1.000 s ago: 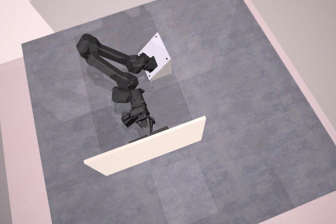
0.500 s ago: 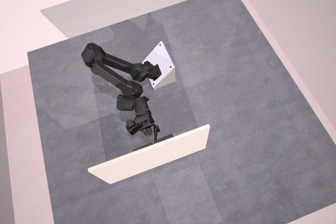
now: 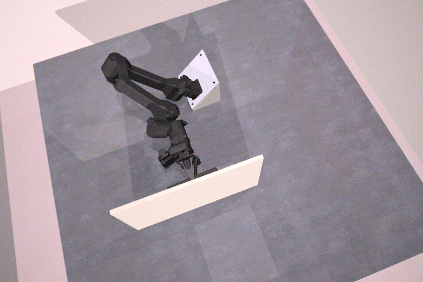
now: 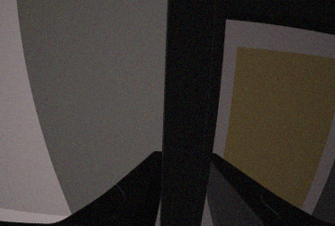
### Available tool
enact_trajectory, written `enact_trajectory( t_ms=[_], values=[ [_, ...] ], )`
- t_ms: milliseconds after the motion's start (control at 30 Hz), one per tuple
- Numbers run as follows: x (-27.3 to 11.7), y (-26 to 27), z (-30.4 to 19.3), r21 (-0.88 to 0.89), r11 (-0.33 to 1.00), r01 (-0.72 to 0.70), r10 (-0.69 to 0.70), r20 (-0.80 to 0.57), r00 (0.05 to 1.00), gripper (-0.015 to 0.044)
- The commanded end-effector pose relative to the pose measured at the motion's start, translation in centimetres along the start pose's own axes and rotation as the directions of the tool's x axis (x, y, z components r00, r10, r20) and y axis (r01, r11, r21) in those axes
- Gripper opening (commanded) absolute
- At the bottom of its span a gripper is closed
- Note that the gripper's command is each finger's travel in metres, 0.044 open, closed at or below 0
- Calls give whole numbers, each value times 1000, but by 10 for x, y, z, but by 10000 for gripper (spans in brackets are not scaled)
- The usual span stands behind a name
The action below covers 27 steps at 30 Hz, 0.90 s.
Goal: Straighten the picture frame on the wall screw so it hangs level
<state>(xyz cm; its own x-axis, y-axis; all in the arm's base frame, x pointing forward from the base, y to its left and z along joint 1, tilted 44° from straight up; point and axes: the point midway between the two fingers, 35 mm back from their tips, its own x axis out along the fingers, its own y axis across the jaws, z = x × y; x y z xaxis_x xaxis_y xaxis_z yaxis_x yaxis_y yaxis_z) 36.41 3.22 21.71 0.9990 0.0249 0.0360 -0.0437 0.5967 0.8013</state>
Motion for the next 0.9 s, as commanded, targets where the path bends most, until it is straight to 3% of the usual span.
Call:
enact_trajectory(
  t_ms=[0,867],
  values=[
    [0,0,0,-4,1000,-10,9,-3,1000,0],
    [0,-2,0,-16,1000,-4,4,1,1000,0]
  ],
)
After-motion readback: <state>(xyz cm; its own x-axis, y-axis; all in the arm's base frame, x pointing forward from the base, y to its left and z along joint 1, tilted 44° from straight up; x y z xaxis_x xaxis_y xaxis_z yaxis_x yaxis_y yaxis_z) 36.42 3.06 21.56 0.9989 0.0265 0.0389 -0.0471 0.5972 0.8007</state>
